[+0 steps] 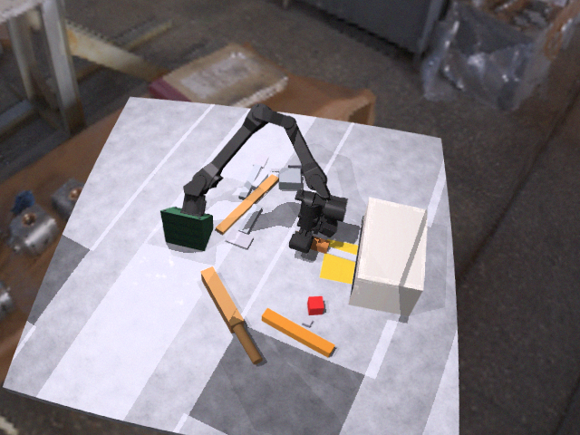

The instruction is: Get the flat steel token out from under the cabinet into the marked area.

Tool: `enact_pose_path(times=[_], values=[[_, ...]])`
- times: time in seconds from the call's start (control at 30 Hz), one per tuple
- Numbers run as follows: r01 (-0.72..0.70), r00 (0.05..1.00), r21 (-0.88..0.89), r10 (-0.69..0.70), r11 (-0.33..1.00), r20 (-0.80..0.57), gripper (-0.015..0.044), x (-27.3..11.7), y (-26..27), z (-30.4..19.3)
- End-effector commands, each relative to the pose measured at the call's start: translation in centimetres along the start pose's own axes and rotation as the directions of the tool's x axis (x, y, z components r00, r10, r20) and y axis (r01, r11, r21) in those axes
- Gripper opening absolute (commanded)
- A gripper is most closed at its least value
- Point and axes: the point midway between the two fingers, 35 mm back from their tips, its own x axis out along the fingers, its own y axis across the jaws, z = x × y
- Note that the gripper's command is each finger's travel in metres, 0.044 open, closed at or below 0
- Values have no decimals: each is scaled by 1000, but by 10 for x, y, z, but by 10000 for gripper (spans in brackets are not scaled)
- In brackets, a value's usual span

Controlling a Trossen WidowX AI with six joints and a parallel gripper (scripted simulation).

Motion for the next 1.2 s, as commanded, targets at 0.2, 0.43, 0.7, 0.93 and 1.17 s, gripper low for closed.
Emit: enact_pose_path(times=[0.2,0.43,0.7,0.93,1.17], values=[[1,1000,11,-1,1000,-6,0,1,0,-14],[1,1000,11,-1,1000,-6,0,1,0,-21],[1,1000,11,-1,1000,-6,0,1,1,-29],[1,1000,12,-1,1000,-7,0,1,1,-36],[1,1000,12,-1,1000,-7,0,1,2,-44]])
